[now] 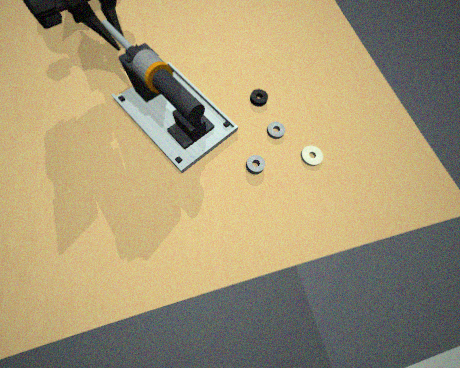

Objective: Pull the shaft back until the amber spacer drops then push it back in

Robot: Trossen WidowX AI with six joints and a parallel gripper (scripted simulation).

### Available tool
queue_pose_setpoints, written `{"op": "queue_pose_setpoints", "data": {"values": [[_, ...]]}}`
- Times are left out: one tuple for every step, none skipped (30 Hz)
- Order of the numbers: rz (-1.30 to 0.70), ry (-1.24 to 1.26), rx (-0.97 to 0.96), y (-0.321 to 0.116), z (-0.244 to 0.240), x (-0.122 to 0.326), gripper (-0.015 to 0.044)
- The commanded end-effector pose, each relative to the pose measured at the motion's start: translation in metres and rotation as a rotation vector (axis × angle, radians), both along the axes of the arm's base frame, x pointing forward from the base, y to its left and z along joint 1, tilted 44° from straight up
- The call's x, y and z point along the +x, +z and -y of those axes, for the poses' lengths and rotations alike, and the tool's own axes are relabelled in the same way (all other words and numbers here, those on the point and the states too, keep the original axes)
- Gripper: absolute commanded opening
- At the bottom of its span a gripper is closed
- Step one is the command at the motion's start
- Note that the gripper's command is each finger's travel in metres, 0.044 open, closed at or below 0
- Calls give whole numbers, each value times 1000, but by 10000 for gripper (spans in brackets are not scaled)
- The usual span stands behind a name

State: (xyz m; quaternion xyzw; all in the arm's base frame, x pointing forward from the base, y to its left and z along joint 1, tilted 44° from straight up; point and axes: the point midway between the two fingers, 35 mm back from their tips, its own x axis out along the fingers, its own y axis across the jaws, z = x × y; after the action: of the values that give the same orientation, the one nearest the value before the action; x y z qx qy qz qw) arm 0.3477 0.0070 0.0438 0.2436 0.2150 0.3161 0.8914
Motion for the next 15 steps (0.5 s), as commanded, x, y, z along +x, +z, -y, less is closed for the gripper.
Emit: {"op": "queue_pose_setpoints", "data": {"values": [[1,2,0,-1,0,-1,0],[1,2,0,-1,0,-1,0],[1,2,0,-1,0,-2,0],[1,2,0,-1,0,-2,0],[1,2,0,-1,0,-2,0],[1,2,0,-1,0,-2,0],[1,2,0,-1,1,-2,0],[1,2,0,-1,1,-2,0],[1,2,0,-1,1,-2,0],[1,2,0,-1,1,-2,0],[1,2,0,-1,1,-2,0],[1,2,0,-1,1,-3,0],[1,2,0,-1,1,-3,0],[1,2,0,-1,1,-3,0],[1,2,0,-1,1,-3,0]]}}
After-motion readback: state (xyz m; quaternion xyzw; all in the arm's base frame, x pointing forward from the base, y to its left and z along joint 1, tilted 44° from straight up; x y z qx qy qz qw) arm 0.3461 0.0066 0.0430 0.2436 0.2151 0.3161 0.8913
